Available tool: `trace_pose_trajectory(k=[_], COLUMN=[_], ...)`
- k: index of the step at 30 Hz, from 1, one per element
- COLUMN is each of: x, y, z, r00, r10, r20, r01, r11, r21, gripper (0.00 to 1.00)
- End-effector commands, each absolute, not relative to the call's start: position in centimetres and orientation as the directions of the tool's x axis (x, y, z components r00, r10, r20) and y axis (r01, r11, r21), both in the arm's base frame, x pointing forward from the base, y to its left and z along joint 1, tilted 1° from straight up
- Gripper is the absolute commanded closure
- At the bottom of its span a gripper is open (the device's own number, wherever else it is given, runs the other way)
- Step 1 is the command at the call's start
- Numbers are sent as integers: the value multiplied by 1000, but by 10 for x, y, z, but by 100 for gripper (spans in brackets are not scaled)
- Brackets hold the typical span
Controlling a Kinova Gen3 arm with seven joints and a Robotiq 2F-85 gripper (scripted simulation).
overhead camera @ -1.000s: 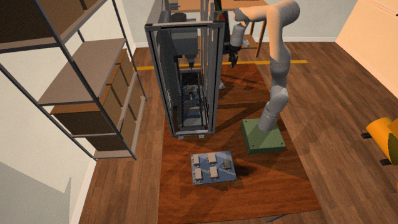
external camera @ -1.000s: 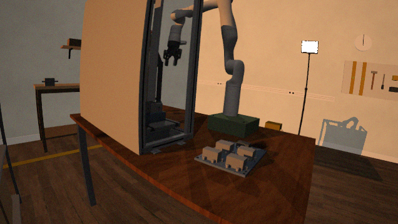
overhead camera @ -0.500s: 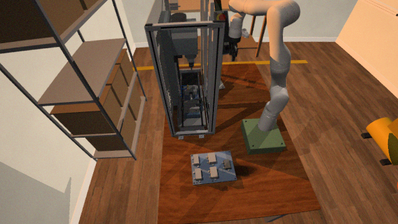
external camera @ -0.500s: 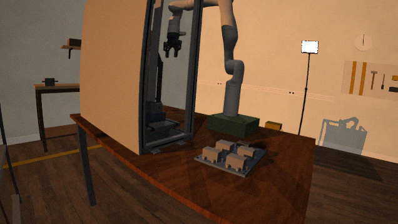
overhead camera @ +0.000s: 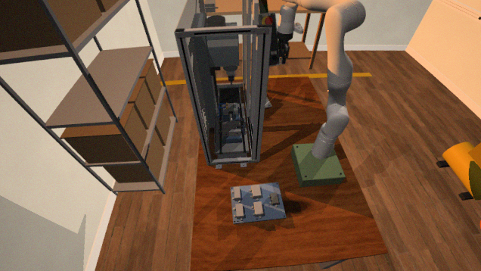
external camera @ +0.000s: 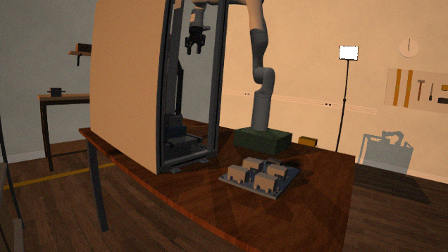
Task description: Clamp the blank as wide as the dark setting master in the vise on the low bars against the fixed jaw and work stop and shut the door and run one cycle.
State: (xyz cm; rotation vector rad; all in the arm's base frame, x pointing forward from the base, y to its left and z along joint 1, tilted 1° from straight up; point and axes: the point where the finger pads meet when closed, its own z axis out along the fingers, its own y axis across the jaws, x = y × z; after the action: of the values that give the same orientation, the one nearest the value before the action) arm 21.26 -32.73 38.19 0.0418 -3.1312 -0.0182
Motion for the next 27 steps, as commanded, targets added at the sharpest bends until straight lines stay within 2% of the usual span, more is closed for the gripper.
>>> trace_pose_trajectory(k=[1, 17, 18, 27], x=[213, 213, 213, 213], y=[-328, -328, -328, -328], z=[385, 395, 395, 395], r00=[-1000, -1000, -1000, -1000], r10=[-27, -27, -27, -27], r20=[9, 9, 9, 9], r01=[-27, -27, -27, -27], r11=[1000, 1000, 1000, 1000], r21=[11, 11, 11, 11], gripper=[20, 20, 90, 90])
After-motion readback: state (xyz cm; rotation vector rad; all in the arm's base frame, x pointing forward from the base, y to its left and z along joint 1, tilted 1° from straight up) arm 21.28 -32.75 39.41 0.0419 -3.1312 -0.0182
